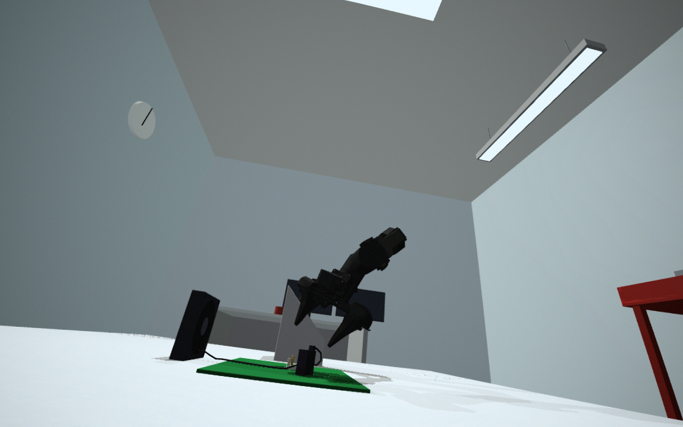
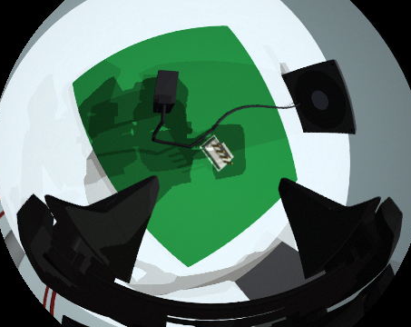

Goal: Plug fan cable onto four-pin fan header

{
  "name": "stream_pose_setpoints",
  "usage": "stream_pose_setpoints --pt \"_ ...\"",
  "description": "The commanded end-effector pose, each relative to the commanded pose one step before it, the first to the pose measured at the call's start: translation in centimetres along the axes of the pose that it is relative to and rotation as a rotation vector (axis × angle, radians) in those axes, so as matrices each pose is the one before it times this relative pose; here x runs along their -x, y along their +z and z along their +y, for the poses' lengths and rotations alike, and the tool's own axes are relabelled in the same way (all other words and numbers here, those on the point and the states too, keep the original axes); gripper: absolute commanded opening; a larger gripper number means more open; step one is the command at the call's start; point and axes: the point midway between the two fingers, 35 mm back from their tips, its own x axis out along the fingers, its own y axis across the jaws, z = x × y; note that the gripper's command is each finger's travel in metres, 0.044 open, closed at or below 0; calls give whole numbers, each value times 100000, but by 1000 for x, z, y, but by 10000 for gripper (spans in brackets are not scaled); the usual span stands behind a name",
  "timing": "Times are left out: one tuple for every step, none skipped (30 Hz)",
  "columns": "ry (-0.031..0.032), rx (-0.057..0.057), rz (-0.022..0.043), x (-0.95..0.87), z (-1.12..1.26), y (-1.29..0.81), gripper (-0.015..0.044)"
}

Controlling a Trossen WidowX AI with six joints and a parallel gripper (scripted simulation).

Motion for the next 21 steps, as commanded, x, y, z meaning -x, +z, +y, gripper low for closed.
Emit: stream_pose_setpoints --pt "3245 362 5091 422 3 9 440" --pt "1036 -2 1240 170 14 19 440" --pt "1067 -10 1216 176 18 18 440" --pt "1098 -18 1192 181 22 18 440" --pt "1129 -26 1166 186 26 17 440" --pt "1159 -33 1140 191 30 17 440" --pt "1187 -40 1113 196 34 17 440" --pt "1217 -46 1086 202 38 17 440" --pt "1245 -52 1058 207 43 16 440" --pt "1274 -58 1030 212 47 16 440" --pt "1302 -64 1001 216 52 16 440" --pt "1329 -69 972 221 56 16 440" --pt "1356 -73 942 226 61 16 440" --pt "1382 -78 911 231 66 16 440" --pt "1408 -82 880 235 71 16 440" --pt "1433 -85 849 240 76 16 440" --pt "1457 -89 817 244 81 17 440" --pt "1482 -92 785 248 86 17 440" --pt "1505 -94 752 253 91 18 440" --pt "1528 -96 719 257 96 18 440" --pt "1550 -98 685 261 102 19 440"
